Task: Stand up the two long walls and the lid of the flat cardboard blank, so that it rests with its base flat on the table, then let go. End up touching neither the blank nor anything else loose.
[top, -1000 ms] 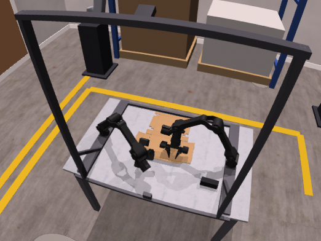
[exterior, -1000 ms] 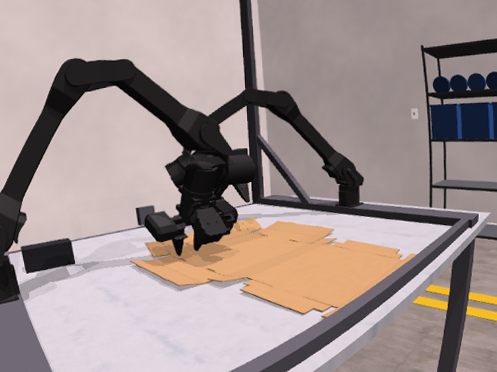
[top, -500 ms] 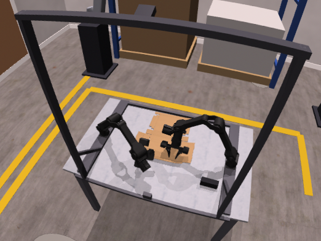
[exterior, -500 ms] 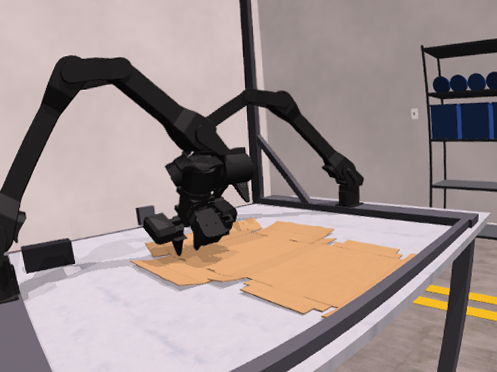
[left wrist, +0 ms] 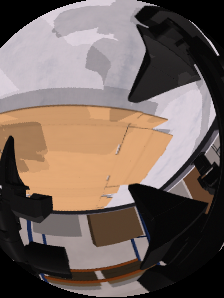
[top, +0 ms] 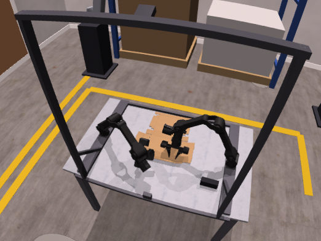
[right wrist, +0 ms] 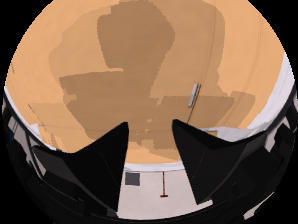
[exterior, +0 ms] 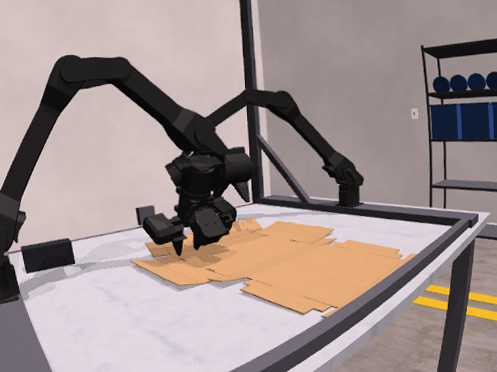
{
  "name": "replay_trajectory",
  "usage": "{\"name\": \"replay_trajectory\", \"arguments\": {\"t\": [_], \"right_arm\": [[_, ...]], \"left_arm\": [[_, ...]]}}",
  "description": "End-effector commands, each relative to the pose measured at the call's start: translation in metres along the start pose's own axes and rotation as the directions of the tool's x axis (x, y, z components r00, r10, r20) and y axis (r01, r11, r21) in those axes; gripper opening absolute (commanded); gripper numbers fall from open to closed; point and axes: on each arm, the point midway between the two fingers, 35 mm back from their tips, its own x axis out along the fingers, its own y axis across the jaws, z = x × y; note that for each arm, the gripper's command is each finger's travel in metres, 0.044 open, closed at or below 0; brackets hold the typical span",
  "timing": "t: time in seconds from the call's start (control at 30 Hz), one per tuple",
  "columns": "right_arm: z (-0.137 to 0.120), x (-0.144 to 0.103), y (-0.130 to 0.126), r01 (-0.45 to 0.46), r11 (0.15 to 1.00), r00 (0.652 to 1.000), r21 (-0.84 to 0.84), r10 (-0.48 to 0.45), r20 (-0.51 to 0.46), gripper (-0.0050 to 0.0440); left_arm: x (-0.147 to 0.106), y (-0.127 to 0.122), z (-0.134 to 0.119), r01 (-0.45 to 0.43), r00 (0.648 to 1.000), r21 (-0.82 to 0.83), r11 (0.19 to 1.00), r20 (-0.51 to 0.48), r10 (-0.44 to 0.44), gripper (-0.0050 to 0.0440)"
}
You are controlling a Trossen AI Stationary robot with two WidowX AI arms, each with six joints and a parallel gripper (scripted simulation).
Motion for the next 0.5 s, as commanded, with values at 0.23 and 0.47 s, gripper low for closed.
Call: {"name": "replay_trajectory", "arguments": {"t": [0.23,0.47], "right_arm": [[0.0064,0.0099,-0.0068,0.035,0.999,0.999,0.009,-0.036,0.022,0.0195],[0.008,0.0121,-0.0082,0.035,0.999,0.999,0.009,-0.035,0.022,0.0195]], "left_arm": [[-0.0034,0.0106,0.0021,0.014,1.0,-0.016,1.0,0.02,-0.014,0.0399],[-0.0001,0.0147,0.002,0.014,1.0,-0.016,1.0,0.02,-0.014,0.0399]]}}
